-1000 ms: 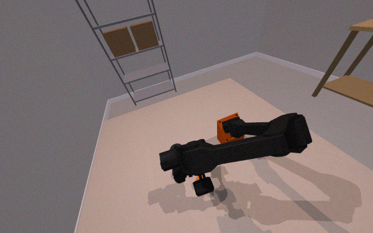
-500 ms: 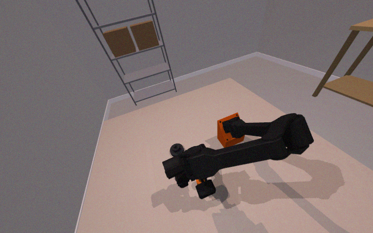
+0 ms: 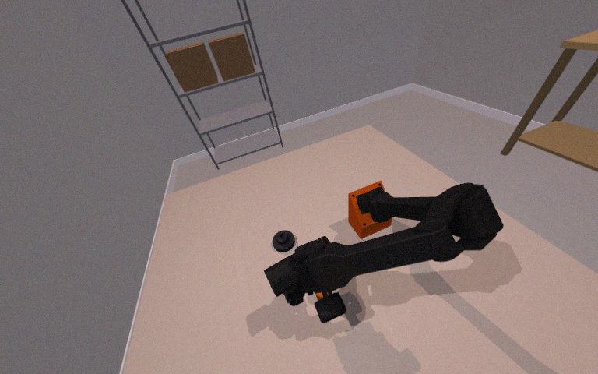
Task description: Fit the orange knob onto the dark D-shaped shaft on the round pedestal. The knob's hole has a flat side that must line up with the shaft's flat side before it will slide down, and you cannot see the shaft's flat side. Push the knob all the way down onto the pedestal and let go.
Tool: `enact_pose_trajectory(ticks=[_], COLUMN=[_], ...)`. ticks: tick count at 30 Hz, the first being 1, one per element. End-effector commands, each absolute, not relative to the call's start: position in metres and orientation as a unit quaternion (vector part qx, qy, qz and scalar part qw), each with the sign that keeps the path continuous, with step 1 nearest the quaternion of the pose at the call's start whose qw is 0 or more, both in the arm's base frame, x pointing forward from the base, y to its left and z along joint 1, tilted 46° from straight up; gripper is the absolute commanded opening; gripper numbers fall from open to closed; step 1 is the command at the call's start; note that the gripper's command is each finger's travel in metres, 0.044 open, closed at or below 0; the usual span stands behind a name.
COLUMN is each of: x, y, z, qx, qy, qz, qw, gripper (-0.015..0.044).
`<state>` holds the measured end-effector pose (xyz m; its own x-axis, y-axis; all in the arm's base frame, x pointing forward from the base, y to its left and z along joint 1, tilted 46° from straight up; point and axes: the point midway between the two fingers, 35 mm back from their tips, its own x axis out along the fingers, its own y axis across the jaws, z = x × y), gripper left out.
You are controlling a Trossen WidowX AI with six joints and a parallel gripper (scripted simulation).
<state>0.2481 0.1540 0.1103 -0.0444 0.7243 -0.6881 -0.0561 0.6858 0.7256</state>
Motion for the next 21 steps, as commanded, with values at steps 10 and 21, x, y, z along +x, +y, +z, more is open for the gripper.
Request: enact_pose_trajectory(ticks=[10,21], x=[0.246,0.245], y=[0.169,0.182], z=[0.092,0.08], qx=[0.256,0.257], qy=[0.66,0.66], qz=[0.299,0.3], qw=[0.64,0.639], gripper=[0.044,0.044])
